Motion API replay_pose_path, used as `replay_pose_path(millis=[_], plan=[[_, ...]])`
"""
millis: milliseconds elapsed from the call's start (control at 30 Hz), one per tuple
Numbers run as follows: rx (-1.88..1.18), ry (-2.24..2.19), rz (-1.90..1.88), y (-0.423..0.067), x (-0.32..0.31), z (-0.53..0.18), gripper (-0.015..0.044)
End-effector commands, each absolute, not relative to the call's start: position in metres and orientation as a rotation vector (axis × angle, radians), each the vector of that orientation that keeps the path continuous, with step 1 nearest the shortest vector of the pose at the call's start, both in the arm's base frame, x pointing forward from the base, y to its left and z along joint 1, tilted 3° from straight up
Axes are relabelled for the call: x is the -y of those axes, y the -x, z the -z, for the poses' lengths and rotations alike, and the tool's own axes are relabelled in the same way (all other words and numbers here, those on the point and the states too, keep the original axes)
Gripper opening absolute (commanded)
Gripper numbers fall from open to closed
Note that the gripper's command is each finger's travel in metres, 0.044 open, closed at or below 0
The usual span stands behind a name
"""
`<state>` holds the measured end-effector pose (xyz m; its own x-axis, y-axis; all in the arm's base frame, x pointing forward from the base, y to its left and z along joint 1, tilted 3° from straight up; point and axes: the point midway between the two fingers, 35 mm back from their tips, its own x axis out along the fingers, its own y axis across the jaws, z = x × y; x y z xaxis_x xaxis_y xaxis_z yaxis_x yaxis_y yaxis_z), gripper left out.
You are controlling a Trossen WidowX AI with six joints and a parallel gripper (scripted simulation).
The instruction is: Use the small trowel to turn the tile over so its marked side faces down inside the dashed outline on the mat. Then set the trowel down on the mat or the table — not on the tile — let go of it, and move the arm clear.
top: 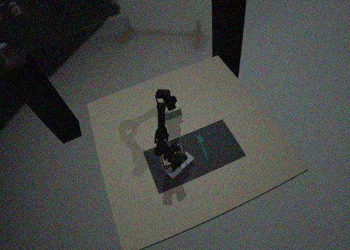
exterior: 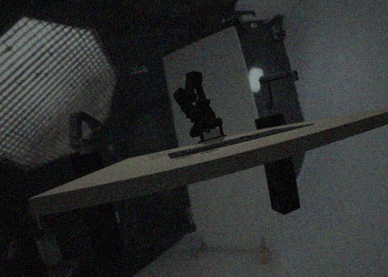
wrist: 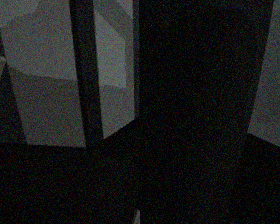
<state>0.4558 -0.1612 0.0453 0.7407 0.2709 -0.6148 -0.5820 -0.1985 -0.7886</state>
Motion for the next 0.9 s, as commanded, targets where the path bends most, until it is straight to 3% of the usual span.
replay_pose_path(millis=[0,867], plan=[[-0.197,1.624,-0.830,-0.465,0.131,-0.051,0.0000],[0.152,1.714,-1.132,-0.476,-0.062,-0.055,0.0000]])
